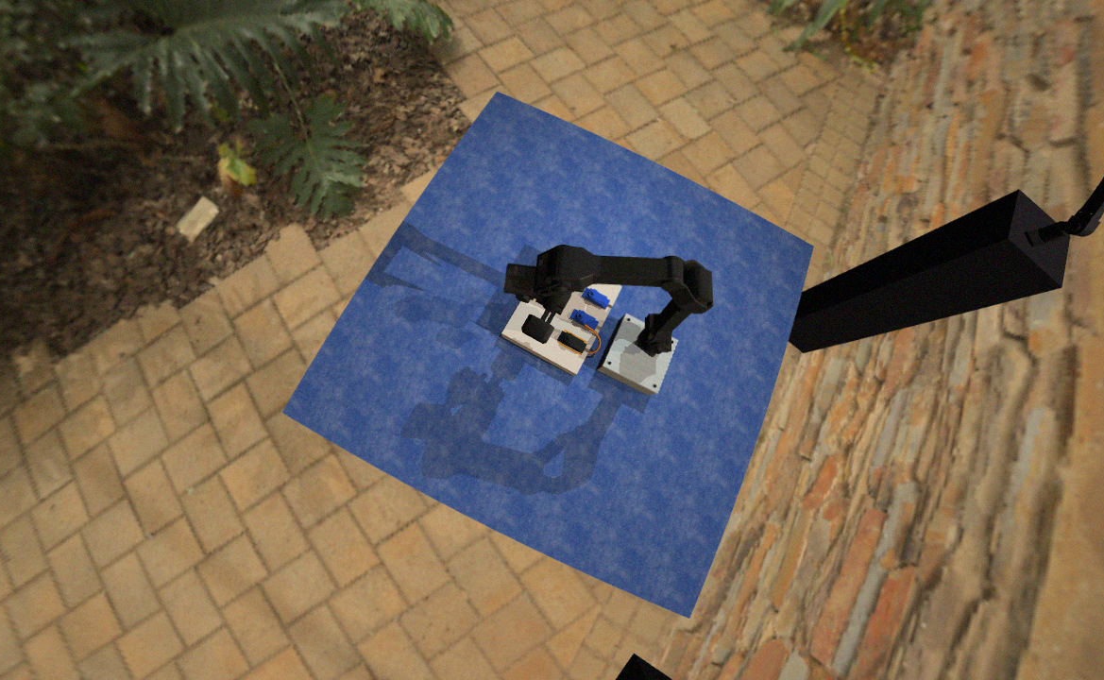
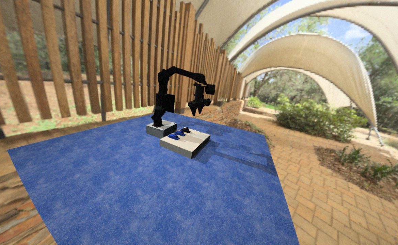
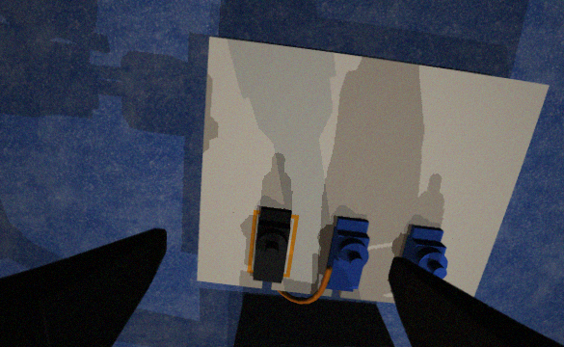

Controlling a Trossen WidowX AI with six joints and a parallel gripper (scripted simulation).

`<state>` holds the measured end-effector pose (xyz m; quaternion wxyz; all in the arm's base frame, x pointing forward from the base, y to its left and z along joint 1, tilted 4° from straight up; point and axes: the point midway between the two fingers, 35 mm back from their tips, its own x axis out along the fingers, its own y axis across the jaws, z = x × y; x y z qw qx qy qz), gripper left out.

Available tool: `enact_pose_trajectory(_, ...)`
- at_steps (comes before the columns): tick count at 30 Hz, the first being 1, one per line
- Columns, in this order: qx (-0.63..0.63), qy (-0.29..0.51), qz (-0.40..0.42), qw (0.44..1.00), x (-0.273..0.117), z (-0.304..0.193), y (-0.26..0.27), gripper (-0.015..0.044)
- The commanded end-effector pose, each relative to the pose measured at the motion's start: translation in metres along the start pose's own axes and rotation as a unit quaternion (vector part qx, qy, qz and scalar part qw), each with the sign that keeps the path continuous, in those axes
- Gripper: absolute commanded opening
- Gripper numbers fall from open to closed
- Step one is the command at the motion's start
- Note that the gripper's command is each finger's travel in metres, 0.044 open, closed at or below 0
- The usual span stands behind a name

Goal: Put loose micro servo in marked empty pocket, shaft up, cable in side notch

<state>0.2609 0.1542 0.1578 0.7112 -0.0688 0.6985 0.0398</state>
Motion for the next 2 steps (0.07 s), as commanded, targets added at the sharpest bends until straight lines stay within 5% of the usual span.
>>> enact_pose_trajectory(1, 0.003, 0.000, 0.000, 1.000, -0.0006, -0.0003, -0.0001, 0.0440)
enact_pose_trajectory(2, 0.003, 0.000, 0.000, 1.000, -0.0006, -0.0003, -0.0001, 0.0440)
